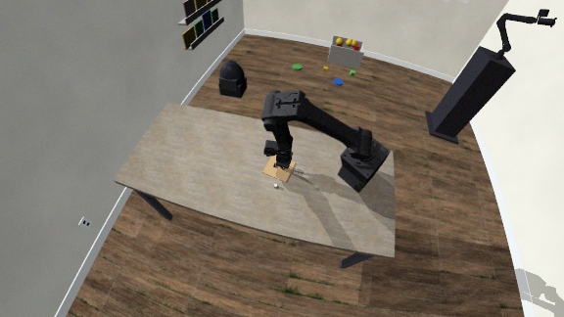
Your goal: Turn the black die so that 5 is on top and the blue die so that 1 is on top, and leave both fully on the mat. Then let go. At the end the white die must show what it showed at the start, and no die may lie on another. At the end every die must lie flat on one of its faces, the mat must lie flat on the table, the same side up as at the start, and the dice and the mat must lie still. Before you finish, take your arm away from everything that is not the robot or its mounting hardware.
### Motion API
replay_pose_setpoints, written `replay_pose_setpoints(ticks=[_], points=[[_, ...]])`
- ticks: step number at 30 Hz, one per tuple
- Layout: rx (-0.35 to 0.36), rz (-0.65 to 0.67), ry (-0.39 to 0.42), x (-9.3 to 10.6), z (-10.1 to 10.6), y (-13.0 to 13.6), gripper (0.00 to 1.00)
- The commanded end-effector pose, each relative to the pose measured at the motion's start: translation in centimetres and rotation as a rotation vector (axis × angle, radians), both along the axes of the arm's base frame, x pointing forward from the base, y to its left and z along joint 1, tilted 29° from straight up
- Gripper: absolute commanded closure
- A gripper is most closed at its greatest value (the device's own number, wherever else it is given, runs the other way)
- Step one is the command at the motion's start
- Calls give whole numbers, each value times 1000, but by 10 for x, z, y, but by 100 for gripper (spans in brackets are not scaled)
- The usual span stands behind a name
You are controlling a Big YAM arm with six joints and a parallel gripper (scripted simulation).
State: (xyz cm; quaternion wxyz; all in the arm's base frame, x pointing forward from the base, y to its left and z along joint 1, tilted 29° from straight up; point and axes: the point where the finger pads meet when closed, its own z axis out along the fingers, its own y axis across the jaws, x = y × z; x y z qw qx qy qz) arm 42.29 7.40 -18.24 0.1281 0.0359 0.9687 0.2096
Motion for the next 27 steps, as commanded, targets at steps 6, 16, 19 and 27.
replay_pose_setpoints(ticks=[6,16,19,27], points=[[0,3,-16,6,2,4,88],[0,3,-16,6,2,4,88],[0,3,-16,6,2,4,88],[0,3,-16,6,2,4,85]])
